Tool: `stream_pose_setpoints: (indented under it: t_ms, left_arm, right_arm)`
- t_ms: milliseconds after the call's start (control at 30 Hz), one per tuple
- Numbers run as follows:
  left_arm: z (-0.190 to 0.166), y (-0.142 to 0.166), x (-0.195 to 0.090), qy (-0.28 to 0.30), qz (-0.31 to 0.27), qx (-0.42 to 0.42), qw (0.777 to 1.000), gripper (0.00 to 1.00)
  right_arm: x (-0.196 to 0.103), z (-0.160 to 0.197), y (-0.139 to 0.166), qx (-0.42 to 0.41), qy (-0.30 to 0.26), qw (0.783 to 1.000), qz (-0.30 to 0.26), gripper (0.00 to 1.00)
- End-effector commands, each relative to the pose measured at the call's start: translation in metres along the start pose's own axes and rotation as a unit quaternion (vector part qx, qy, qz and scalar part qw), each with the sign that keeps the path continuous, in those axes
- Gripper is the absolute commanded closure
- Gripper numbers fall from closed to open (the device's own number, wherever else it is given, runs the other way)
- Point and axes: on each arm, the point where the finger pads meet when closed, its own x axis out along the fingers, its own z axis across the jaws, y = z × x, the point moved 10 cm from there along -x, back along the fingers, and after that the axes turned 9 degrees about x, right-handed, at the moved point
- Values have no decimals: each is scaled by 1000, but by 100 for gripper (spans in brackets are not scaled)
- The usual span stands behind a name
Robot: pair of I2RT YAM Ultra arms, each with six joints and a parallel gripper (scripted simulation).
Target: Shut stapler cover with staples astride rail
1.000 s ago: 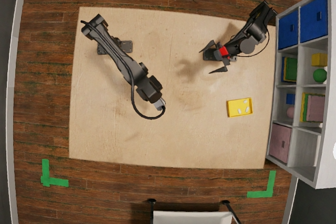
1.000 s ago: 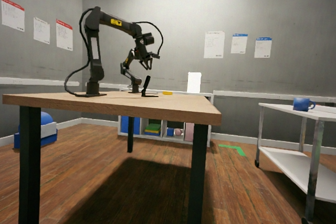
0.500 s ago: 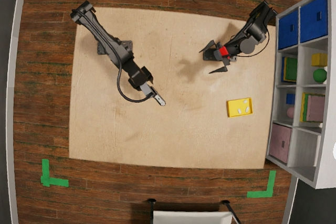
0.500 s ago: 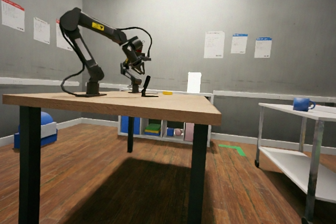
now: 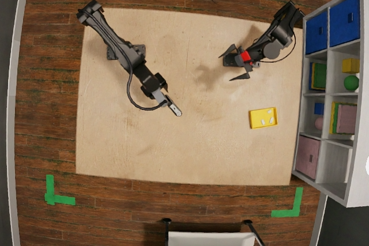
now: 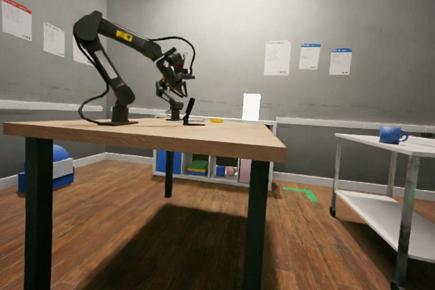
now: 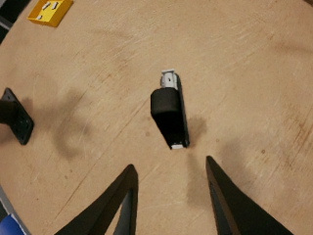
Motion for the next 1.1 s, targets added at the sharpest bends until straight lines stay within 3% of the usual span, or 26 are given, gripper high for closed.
stream_pose_setpoints:
  t_ms: [0, 267, 1067]
  left_arm:
    - [-2, 2, -2, 7, 0, 4, 1000, 0]
    - [-2, 2, -2, 7, 0, 4, 1000, 0]
    - [-2, 2, -2, 7, 0, 4, 1000, 0]
  right_arm:
    - [-6, -2, -3, 1, 2, 1000, -23, 50]
    - [-1, -1, -16, -1, -3, 1000, -30, 50]
    - [36, -2, -10, 2, 0, 1000, -19, 50]
